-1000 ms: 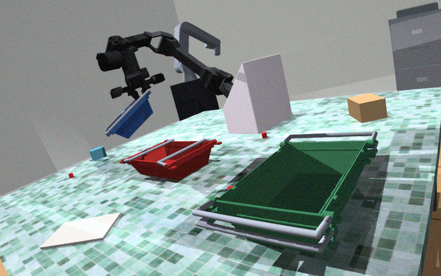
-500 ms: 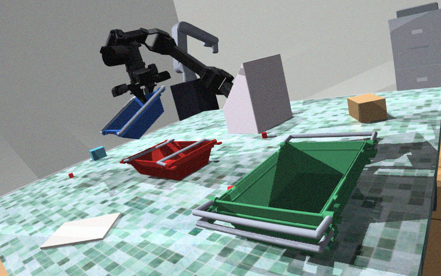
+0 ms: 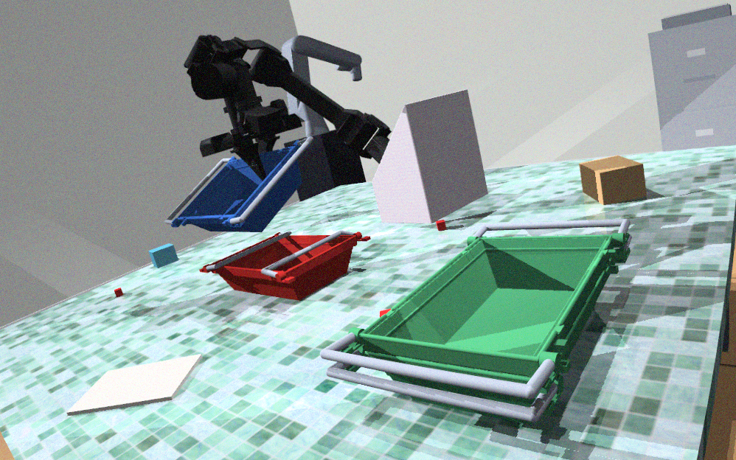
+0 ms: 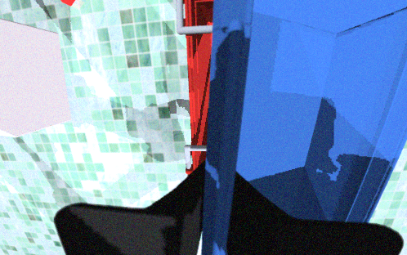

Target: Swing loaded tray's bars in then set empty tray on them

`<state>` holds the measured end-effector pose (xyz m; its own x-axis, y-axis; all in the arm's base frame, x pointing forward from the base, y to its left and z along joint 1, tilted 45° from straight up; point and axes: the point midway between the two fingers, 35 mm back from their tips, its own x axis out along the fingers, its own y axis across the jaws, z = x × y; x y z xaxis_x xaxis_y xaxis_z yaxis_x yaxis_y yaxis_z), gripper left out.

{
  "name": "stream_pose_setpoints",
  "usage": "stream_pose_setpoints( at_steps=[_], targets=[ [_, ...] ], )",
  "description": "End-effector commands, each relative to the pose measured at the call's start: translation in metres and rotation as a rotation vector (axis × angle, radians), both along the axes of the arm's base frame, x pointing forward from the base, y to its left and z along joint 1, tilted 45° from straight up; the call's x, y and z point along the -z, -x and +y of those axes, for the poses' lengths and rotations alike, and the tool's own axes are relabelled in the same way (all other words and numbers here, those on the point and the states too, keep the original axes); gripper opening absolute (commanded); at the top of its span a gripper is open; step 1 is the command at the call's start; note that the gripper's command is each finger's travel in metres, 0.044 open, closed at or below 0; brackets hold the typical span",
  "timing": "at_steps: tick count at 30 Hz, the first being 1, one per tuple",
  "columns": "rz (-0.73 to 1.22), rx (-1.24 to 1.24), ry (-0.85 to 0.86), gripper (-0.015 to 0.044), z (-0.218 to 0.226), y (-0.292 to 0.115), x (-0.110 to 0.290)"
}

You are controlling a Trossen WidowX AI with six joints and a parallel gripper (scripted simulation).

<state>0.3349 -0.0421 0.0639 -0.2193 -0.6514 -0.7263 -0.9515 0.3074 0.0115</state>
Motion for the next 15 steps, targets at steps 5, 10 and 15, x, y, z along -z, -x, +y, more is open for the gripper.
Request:
stream_pose_setpoints(
  at_steps=[5, 10, 15],
  targets=[
    [0.031, -0.068, 0.004, 0.0, 0.027, -0.009, 0.021],
    [0.032, -0.07, 0.004, 0.0, 0.028, -0.009, 0.021],
    [0.032, -0.07, 0.004, 0.0, 0.028, -0.009, 0.021]
  ],
)
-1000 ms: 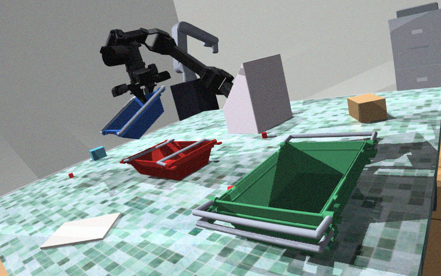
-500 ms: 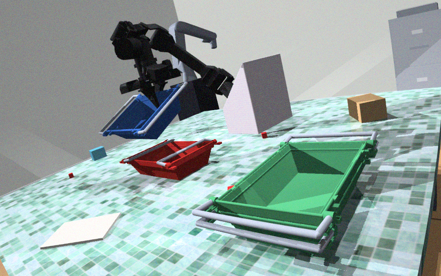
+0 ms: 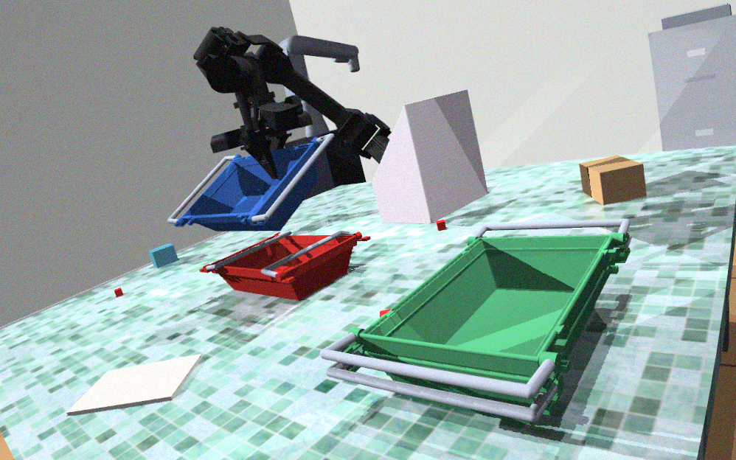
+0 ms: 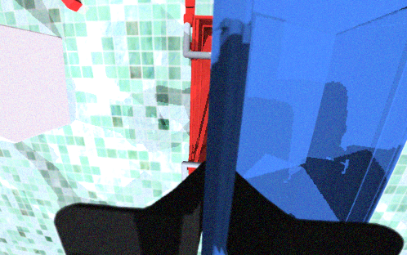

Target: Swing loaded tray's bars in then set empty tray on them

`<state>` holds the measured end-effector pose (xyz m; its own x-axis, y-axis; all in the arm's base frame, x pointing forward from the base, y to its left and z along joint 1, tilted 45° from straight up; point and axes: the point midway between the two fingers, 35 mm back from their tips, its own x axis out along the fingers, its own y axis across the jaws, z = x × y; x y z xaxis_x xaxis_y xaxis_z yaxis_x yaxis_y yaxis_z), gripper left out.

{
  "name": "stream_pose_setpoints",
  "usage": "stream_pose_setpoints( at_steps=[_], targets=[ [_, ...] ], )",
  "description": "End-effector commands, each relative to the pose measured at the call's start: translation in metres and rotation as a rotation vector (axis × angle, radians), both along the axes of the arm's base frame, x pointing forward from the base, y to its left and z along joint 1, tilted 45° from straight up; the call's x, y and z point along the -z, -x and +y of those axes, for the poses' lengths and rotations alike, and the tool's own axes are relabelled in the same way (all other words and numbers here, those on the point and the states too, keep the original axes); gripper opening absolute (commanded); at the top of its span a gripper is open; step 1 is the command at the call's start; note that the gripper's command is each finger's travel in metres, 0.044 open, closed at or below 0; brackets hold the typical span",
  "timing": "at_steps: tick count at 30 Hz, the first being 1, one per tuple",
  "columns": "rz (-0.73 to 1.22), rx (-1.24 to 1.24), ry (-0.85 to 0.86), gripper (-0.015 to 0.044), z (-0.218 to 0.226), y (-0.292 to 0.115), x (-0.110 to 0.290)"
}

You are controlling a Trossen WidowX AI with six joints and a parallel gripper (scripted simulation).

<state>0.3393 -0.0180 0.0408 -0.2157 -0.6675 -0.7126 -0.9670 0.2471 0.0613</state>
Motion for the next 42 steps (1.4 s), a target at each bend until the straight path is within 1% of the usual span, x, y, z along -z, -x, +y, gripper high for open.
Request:
stream_pose_setpoints(
  at_steps=[1, 42],
  targets=[
    [-0.021, -0.007, 0.0, 0.0, 0.0035, -0.0046, -0.002],
    [-0.021, -0.007, 0.0, 0.0, 0.0004, -0.0046, 0.0012]
  ],
)
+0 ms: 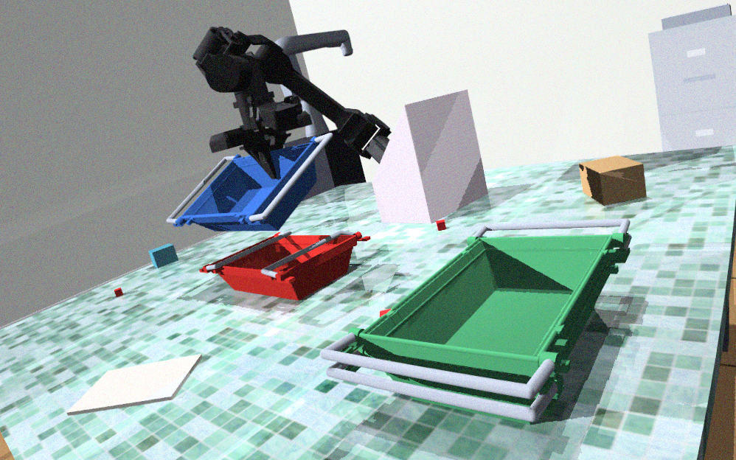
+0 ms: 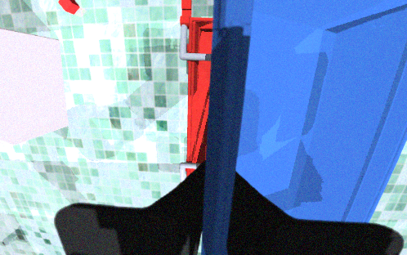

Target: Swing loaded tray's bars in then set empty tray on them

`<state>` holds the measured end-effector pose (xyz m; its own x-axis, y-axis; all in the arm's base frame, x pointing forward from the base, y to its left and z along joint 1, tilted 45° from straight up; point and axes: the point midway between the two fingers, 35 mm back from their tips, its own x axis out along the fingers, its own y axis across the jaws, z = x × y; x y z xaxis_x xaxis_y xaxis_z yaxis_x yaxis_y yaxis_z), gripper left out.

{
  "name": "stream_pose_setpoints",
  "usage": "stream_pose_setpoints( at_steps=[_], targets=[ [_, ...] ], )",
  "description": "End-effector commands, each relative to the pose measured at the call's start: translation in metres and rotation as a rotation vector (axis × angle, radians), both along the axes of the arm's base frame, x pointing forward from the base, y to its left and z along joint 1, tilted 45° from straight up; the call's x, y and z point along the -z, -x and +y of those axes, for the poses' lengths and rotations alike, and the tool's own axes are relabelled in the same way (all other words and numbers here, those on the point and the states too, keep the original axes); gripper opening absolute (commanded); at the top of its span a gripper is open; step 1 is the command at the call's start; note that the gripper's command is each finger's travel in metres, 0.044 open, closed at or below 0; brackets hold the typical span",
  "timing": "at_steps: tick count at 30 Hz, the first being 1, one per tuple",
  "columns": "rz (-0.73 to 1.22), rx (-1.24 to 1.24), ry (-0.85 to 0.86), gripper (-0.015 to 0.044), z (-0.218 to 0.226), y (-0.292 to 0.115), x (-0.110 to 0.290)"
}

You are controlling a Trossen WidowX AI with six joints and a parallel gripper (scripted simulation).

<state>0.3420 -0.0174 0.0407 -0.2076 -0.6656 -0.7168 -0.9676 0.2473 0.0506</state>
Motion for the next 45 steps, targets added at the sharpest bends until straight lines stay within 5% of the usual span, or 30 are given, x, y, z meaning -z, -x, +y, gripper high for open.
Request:
stream_pose_setpoints(
  at_steps=[1, 45],
  targets=[
    [-0.009, -0.007, 0.002, 0.0, -0.001, -0.002, 0.002],
    [-0.009, -0.007, 0.005, 0.0, -0.04, 0.02, 0.044]
  ],
)
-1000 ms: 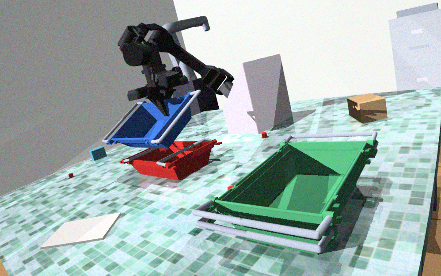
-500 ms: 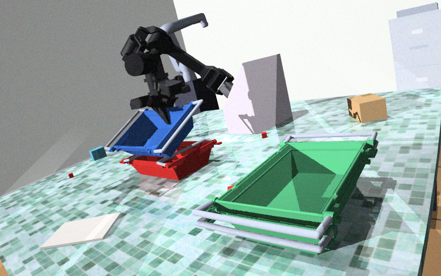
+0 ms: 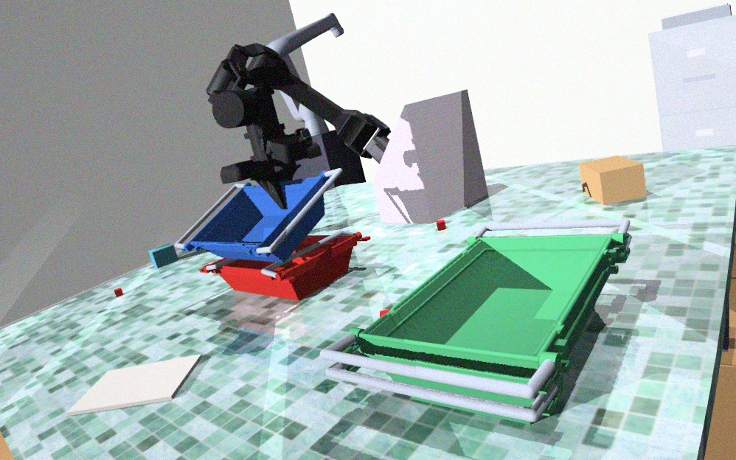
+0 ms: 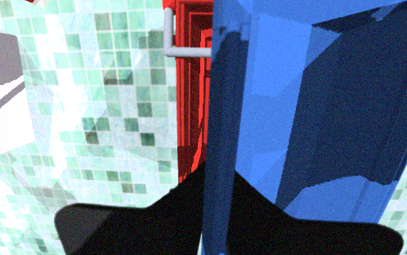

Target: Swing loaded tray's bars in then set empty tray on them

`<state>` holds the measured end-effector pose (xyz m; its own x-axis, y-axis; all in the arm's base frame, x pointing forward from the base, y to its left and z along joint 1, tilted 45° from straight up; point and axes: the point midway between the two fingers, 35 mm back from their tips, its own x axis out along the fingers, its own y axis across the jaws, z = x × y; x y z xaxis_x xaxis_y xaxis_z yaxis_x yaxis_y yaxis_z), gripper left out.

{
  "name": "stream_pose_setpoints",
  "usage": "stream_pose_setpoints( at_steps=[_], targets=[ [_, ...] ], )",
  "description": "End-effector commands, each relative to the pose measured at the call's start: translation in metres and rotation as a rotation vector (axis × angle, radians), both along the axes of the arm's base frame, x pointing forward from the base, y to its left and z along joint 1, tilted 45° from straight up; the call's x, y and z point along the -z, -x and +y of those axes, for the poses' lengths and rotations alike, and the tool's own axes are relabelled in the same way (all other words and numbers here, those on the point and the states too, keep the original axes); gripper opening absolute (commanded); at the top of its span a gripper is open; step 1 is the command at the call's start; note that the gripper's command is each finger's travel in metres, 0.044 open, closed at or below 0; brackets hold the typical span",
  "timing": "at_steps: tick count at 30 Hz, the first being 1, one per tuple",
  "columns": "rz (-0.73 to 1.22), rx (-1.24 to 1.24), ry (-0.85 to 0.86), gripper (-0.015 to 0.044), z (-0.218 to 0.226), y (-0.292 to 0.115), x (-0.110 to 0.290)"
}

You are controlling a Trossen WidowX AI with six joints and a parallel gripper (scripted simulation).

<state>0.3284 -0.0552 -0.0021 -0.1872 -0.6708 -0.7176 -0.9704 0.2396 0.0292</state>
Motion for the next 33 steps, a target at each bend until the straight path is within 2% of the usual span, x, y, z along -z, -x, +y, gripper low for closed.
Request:
stream_pose_setpoints(
  at_steps=[1, 33],
  targets=[
    [0.012, 0.001, 0.001, 0.0, -0.0018, 0.0067, 0.0015],
    [0.012, 0.001, 0.001, 0.0, -0.0047, 0.0125, 0.0061]
  ],
)
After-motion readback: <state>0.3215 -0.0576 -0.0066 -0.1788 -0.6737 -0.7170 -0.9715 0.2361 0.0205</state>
